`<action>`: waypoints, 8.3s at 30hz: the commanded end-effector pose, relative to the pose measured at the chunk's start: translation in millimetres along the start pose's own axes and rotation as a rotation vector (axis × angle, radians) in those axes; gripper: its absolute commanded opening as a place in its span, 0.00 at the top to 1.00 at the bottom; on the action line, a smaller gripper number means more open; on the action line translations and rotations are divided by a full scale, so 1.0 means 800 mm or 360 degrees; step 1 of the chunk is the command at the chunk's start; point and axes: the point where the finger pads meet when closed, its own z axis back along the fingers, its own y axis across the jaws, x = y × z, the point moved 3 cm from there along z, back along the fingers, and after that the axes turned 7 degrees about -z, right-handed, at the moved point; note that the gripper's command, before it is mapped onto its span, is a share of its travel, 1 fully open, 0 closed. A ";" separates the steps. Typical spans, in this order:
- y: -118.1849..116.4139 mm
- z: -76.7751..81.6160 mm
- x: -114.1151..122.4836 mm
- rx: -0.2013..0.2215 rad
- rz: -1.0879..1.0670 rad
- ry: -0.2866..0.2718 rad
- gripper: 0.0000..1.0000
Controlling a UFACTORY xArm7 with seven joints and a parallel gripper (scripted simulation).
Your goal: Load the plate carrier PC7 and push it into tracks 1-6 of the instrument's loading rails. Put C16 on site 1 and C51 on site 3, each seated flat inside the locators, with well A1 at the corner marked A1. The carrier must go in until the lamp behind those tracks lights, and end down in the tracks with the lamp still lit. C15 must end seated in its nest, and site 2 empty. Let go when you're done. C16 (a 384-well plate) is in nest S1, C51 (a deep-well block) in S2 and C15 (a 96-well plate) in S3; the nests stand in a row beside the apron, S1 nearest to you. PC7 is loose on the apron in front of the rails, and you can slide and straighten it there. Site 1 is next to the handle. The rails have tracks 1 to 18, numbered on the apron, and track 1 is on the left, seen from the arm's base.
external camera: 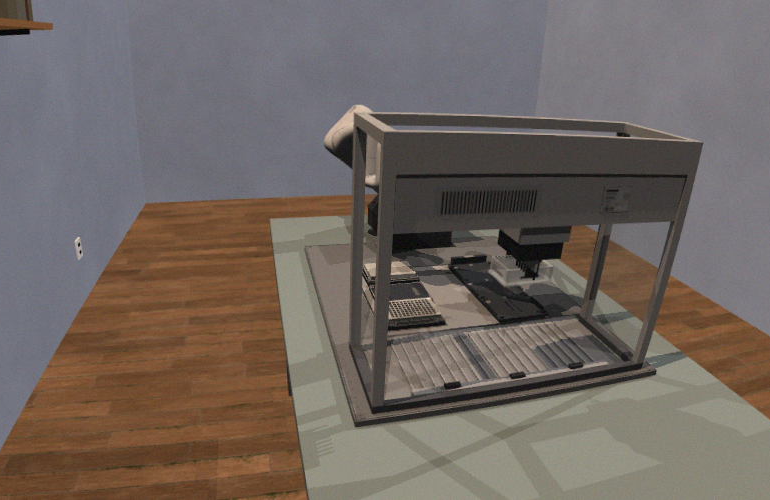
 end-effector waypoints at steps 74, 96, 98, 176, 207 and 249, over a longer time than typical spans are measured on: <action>0.001 -0.089 -0.001 0.0004 0.0000 0.0005 1.00; 0.001 -0.095 -0.001 0.0004 0.0000 0.0005 1.00; 0.001 -0.096 -0.001 0.0004 0.0000 0.0005 1.00; 0.001 -0.023 -0.001 0.0004 0.0000 0.0005 0.00; 0.000 0.033 -0.001 0.0004 0.0000 0.0005 0.00; -0.033 0.059 0.044 0.0005 -0.0025 0.0005 0.00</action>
